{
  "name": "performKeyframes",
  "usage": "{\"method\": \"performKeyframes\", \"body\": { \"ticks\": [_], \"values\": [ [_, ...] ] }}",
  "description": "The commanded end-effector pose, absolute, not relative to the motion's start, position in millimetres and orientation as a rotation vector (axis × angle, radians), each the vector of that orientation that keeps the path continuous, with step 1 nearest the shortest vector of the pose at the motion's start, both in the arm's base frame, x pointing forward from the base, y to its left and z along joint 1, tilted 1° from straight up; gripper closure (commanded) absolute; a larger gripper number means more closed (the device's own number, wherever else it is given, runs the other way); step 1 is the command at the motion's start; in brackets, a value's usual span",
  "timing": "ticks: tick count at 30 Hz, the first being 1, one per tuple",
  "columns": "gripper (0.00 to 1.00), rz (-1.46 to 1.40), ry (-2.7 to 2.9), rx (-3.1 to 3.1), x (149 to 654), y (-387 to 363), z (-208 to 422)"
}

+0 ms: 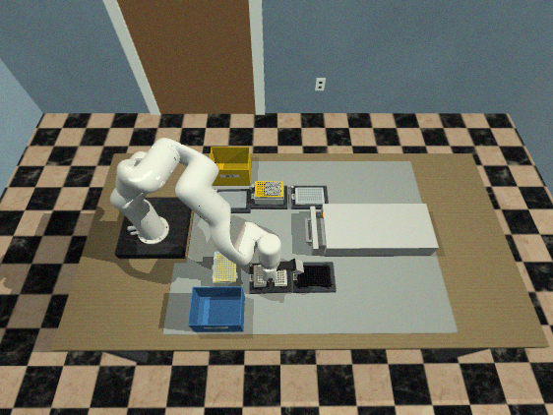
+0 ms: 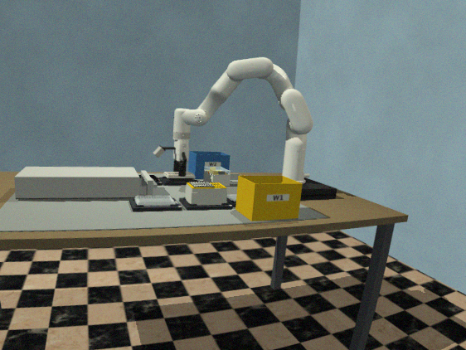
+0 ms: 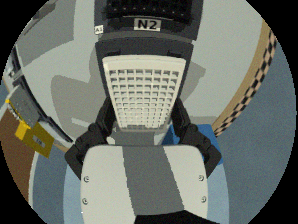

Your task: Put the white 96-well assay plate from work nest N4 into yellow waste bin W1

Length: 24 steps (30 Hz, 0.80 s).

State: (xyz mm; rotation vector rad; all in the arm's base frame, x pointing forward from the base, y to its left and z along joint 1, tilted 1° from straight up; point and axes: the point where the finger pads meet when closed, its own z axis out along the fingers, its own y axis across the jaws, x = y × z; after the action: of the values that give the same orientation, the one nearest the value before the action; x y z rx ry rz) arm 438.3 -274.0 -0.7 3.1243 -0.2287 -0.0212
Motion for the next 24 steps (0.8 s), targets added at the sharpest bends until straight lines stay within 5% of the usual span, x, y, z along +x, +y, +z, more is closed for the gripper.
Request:
{"method": "performKeyframes", "body": {
  "ticks": [1, 24],
  "values": [
    [1.0, -0.015, -0.229, 3.122, 439.8, -274.8, 3.4],
    [1.0, -0.015, -0.229, 3.122, 440.0, -274.6, 22.8]
  ]
}}
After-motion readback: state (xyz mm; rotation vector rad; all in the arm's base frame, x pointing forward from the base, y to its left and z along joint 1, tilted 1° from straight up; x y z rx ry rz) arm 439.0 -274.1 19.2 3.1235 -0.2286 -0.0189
